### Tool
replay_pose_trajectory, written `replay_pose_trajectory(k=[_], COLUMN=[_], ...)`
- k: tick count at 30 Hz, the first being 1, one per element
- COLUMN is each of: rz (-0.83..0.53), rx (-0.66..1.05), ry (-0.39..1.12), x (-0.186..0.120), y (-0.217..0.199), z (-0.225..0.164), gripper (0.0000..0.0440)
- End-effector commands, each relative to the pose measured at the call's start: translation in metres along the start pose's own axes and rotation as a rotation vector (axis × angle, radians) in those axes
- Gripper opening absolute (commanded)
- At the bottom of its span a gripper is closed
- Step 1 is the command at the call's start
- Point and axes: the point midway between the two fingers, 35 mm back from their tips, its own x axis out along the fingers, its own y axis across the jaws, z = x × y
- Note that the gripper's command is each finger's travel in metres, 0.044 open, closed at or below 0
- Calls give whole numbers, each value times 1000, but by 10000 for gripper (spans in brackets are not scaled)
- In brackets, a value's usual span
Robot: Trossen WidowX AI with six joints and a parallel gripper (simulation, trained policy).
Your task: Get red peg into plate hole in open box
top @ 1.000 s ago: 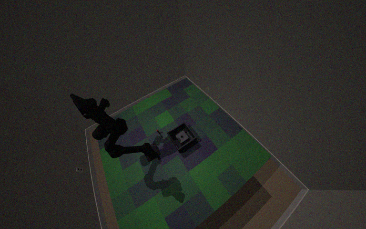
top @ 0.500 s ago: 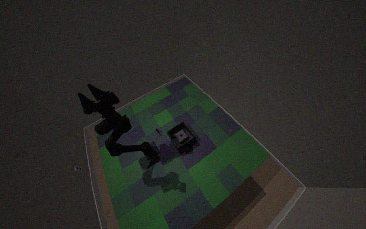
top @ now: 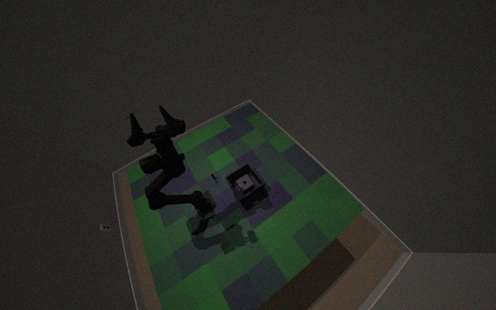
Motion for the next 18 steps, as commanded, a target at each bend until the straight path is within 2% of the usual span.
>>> replay_pose_trajectory(k=[1, 18], rz=[83, 467], rx=[91, 523], ry=[10, 110], x=[-5, -44], y=[25, 131], z=[4, 30], gripper=[440, 440])
